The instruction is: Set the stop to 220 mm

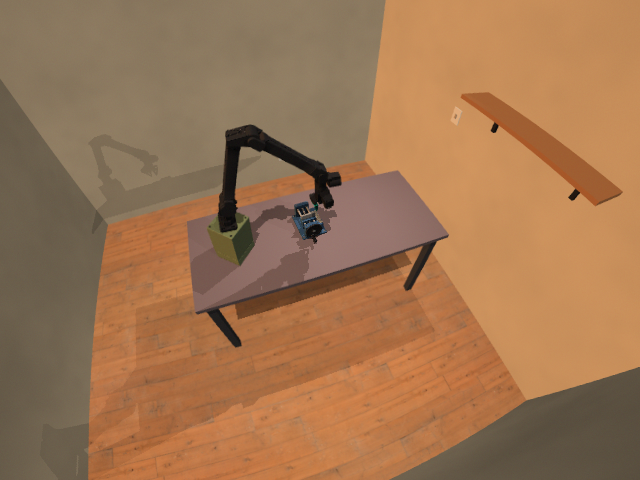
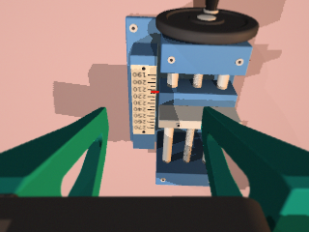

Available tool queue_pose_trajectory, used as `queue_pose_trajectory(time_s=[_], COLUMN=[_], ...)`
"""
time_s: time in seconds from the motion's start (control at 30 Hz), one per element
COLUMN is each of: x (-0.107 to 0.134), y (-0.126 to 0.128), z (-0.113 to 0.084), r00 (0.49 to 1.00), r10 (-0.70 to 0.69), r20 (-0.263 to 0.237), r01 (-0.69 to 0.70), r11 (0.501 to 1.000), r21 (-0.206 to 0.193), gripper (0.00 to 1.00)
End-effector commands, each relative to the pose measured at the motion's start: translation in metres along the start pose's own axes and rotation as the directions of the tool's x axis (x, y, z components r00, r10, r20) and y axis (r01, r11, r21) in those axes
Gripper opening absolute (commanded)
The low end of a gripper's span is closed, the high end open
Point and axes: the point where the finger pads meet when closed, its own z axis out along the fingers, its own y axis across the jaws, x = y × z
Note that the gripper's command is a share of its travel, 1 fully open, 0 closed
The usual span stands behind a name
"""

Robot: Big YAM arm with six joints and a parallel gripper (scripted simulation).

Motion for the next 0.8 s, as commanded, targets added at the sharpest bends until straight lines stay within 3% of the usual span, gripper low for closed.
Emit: queue_pose_trajectory(time_s=[0.0, 0.07, 0.1, 0.17, 0.23, 0.33, 0.4, 0.57, 0.6, 0.77], x=[0.022, 0.034, 0.024, 0.027, 0.026, 0.027, 0.033, 0.039, 0.028, 0.028], y=[0.028, 0.037, 0.037, 0.013, 0.018, 0.017, 0.017, 0.018, 0.050, 0.041], z=[-0.006, -0.006, -0.005, 0.009, 0.022, 0.056, 0.066, 0.067, 0.035, 0.040], r00=[1.000, 1.000, 0.999, 0.999, 0.999, 0.999, 0.999, 1.000, 0.999, 0.999], r10=[0.027, 0.027, 0.051, 0.048, 0.050, 0.049, 0.037, 0.026, 0.042, 0.043], r20=[0.000, -0.001, 0.001, -0.001, 0.000, -0.001, -0.002, -0.004, 0.002, 0.001], r01=[-0.027, -0.027, -0.051, -0.048, -0.049, -0.049, -0.037, -0.026, -0.042, -0.042], r11=[1.000, 1.000, 0.999, 0.998, 0.999, 0.999, 0.999, 1.000, 0.997, 0.998], r21=[-0.011, -0.011, -0.010, 0.039, 0.015, 0.016, 0.015, 0.015, -0.072, -0.054], gripper=[0.53, 0.53, 0.53, 0.53, 0.53, 0.53, 0.53, 0.53, 0.53, 0.53])
